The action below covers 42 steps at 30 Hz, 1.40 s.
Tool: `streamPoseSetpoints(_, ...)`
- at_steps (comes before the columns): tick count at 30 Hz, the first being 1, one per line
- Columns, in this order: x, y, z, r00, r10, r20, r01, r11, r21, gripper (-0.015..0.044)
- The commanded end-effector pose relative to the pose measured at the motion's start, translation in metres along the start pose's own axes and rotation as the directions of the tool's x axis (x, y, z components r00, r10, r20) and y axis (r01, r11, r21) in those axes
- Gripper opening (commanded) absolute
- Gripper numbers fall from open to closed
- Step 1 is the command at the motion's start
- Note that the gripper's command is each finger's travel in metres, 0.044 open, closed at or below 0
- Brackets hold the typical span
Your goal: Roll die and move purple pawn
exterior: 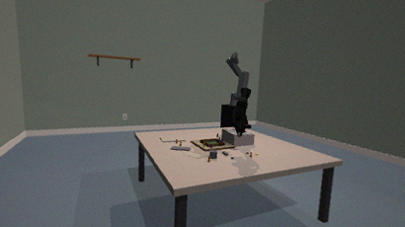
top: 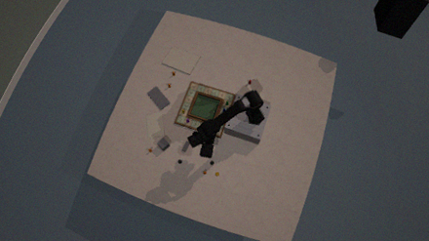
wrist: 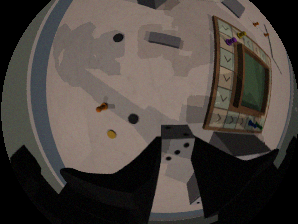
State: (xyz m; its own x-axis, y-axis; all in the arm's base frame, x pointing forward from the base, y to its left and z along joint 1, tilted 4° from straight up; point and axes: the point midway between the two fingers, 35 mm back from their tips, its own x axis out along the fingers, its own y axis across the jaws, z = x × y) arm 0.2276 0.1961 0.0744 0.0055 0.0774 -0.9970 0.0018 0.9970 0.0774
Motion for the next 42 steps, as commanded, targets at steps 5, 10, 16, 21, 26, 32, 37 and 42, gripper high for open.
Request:
streamPoseSetpoints(5,0.0,-0.015,0.009,1.0,-0.01,-0.007,0.01,1.0,0.001,0.0)
streamPoseSetpoints(10,0.004,-0.036,0.022,1.0,-0.017,-0.005,0.017,1.0,0.005,0.0)
streamPoseSetpoints(16,0.009,-0.063,0.039,1.0,-0.02,-0.003,0.02,0.999,0.028,0.0)
streamPoseSetpoints(21,0.013,-0.087,0.05,1.0,-0.022,-0.002,0.022,0.999,0.047,0.0)
streamPoseSetpoints(26,0.017,-0.111,0.06,1.0,-0.024,-0.002,0.024,0.998,0.066,0.0)
streamPoseSetpoints(32,0.021,-0.141,0.067,1.0,-0.023,-0.003,0.023,0.996,0.09,0.0)
streamPoseSetpoints(37,0.025,-0.167,0.071,1.0,-0.02,-0.005,0.02,0.994,0.111,0.0)
streamPoseSetpoints(42,0.028,-0.192,0.073,1.0,-0.022,-0.004,0.022,0.991,0.129,0.0)
